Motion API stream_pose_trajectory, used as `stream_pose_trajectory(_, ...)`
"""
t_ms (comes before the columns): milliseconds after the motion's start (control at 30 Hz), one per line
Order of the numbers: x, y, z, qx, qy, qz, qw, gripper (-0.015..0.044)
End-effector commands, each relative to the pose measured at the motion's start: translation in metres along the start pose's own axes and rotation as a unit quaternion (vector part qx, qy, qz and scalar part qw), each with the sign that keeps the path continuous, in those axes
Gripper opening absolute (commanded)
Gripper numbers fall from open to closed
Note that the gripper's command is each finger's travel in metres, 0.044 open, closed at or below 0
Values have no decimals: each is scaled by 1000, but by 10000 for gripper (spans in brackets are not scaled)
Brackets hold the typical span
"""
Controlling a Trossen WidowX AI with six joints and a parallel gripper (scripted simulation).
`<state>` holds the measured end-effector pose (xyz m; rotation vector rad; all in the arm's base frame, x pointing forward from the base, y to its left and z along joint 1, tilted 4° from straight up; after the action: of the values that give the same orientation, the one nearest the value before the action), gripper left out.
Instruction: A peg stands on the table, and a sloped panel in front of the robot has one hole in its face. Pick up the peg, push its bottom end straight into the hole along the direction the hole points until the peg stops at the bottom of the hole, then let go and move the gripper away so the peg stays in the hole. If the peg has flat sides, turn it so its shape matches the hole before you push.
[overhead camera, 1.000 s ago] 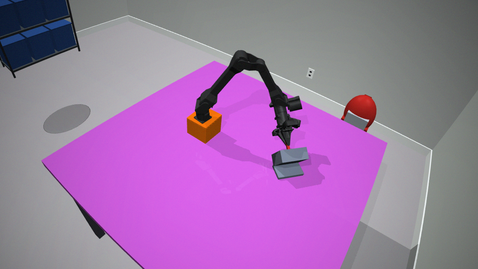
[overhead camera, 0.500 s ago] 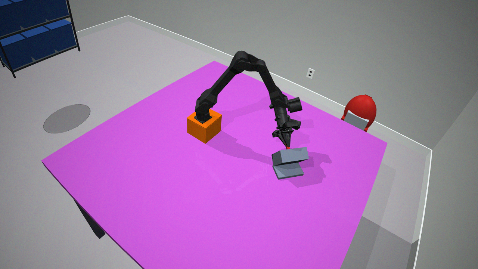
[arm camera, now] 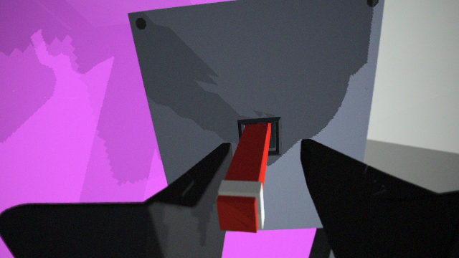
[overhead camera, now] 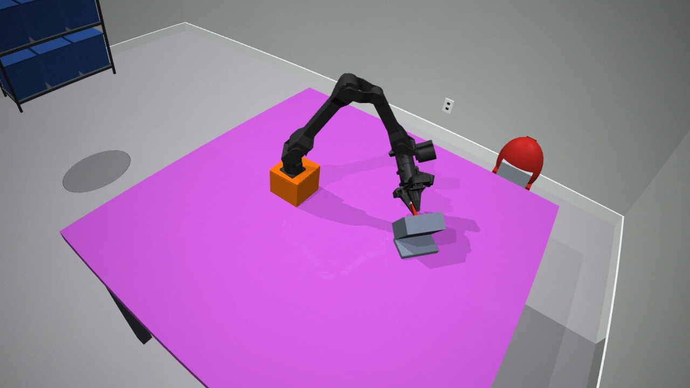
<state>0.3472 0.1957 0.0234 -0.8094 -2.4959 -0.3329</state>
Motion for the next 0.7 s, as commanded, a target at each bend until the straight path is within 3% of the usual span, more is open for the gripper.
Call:
stream_pose_trajectory(0, 0, 0, 0, 0, 0, 0, 1000, 263)
stream_pose_trajectory(233, 4, 1, 0, 0, 1, 0, 1000, 440)
stream_pose_trajectory(667, 26, 2, 3, 2, 5, 1, 1000, 440)
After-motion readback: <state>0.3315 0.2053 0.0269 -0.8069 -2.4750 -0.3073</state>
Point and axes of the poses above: the point midway between the two fingers, 35 mm back from their tips, its own x axis back along the fingers, its own z axis across the jaws, y = z × x, the point moved 5 cm from there along x, back along the fingers, and after that the axes turned 7 degrees about -x, right-handed, at the moved point
